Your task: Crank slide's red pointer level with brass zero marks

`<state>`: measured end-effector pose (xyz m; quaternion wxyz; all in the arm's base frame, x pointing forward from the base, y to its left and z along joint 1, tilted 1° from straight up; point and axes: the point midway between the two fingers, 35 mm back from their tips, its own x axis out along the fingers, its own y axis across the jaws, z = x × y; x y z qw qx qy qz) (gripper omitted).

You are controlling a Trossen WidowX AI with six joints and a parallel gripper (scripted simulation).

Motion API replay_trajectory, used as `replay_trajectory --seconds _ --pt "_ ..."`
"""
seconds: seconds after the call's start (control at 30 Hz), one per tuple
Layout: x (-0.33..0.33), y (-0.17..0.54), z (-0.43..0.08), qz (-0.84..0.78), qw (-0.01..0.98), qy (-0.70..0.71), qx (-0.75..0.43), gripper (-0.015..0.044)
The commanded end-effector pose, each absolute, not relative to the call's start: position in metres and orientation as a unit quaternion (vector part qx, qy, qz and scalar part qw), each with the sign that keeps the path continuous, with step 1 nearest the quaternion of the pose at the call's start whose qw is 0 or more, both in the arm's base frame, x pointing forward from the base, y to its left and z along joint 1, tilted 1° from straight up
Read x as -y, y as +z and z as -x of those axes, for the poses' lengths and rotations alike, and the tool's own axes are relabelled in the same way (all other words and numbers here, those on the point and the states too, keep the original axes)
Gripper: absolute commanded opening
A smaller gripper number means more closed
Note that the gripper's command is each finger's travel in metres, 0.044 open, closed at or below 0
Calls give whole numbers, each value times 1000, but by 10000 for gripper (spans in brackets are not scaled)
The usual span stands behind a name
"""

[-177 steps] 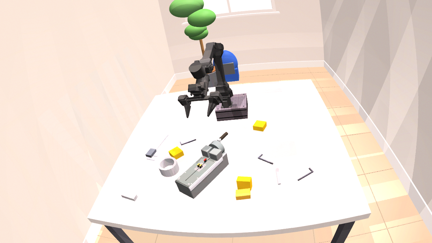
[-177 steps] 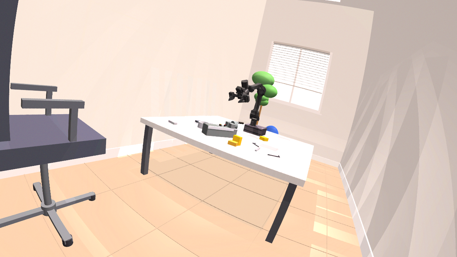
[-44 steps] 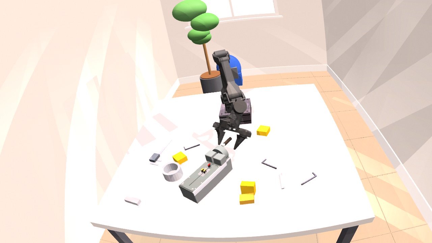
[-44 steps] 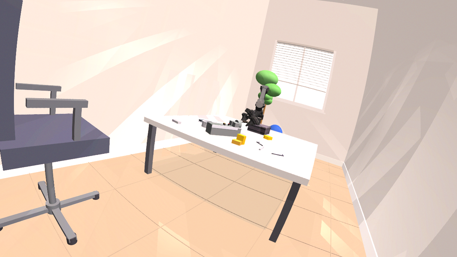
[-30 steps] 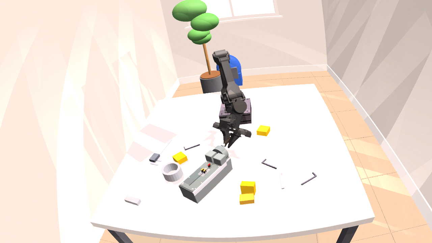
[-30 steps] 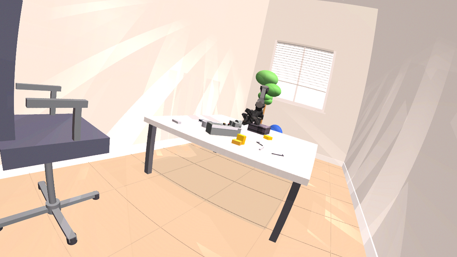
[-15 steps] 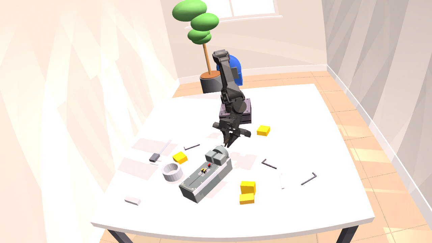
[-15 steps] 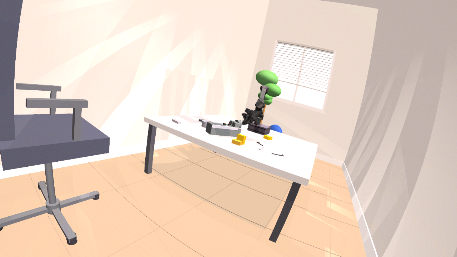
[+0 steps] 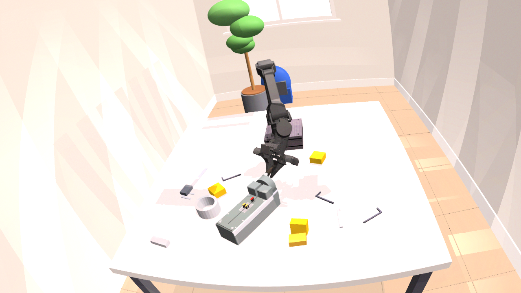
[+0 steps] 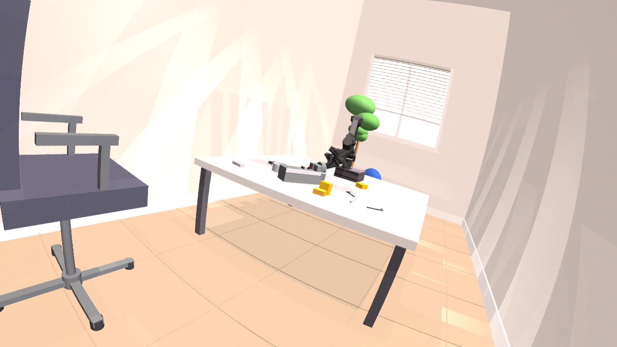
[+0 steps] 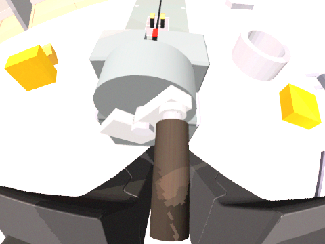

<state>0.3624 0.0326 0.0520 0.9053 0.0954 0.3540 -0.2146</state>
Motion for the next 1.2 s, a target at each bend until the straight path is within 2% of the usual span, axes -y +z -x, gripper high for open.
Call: replay_trajectory --seconds 0.0,1.17 --pt "-26 47 -359 -94 904 -218 -355 0" --pt "-38 -5 -367 -95 904 -217 -356 0"
